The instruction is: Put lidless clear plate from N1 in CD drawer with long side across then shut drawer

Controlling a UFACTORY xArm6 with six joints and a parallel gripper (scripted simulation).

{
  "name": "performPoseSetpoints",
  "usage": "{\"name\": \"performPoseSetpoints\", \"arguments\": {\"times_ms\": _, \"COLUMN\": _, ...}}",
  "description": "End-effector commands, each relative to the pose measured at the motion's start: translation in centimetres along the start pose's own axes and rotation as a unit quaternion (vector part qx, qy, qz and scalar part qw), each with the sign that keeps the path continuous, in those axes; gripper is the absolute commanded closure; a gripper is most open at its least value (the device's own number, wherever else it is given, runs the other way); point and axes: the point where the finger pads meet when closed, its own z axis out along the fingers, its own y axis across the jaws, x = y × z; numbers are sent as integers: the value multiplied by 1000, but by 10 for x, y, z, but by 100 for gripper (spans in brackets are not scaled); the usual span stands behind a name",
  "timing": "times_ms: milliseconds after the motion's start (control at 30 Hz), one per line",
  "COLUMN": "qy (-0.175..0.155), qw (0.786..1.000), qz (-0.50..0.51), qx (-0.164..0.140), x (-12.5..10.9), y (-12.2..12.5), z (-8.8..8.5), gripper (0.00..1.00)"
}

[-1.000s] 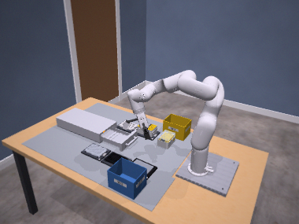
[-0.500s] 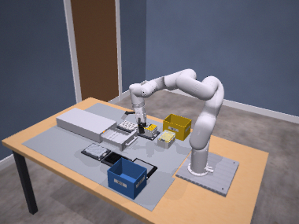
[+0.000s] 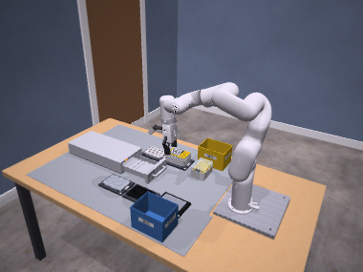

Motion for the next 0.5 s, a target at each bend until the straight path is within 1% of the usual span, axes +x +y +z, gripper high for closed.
{"name": "performPoseSetpoints", "arguments": {"times_ms": 0, "qy": 16, "qw": 999, "qz": 27, "qx": -5, "x": 11, "y": 15, "z": -8, "gripper": 0}}
{"name": "performPoseSetpoints", "arguments": {"times_ms": 33, "qy": 16, "qw": 999, "qz": 27, "qx": -5, "x": 11, "y": 15, "z": -8, "gripper": 0}}
{"name": "performPoseSetpoints", "arguments": {"times_ms": 200, "qy": 50, "qw": 994, "qz": 94, "qx": -12, "x": 22, "y": 35, "z": -18, "gripper": 0}}
{"name": "performPoseSetpoints", "arguments": {"times_ms": 267, "qy": 50, "qw": 994, "qz": 94, "qx": -12, "x": 26, "y": 42, "z": -21, "gripper": 0}}
{"name": "performPoseSetpoints", "arguments": {"times_ms": 467, "qy": 50, "qw": 994, "qz": 94, "qx": -12, "x": 26, "y": 42, "z": -21, "gripper": 0}}
